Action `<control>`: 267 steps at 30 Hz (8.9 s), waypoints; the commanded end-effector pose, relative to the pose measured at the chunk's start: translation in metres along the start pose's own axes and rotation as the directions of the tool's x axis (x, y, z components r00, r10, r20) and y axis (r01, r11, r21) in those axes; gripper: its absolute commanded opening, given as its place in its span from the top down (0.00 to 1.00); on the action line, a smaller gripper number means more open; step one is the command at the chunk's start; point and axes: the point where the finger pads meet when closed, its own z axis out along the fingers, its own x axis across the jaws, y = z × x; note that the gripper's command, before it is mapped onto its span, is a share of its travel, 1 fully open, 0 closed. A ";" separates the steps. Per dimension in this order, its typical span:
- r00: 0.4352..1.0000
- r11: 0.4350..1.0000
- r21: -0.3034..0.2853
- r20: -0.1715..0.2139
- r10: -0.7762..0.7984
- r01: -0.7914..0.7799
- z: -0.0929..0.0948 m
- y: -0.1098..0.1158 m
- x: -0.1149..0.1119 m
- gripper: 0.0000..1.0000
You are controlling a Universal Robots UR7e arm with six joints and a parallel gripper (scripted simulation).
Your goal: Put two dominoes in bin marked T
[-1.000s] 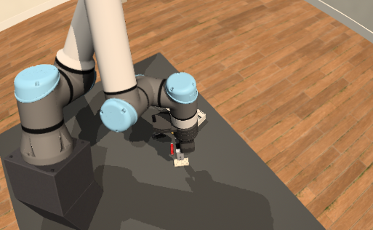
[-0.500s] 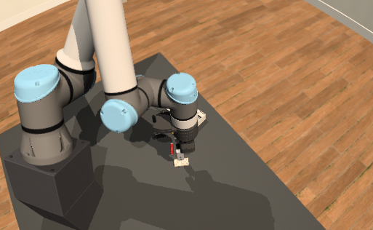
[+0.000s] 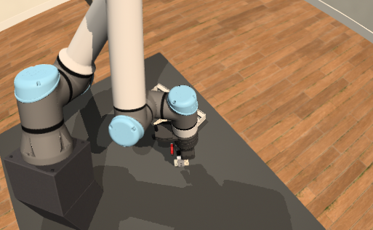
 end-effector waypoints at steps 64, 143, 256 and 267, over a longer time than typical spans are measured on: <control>1.000 1.000 -0.004 0.001 0.000 0.000 0.017 0.001 0.000 0.51; 0.513 0.513 -0.007 0.004 -0.859 0.859 -0.046 -0.039 0.182 0.51; -0.680 -0.680 0.003 0.003 -0.733 0.733 -0.001 -0.064 0.300 0.35; -0.680 -0.680 0.003 0.003 -0.733 0.733 -0.003 -0.064 0.300 0.35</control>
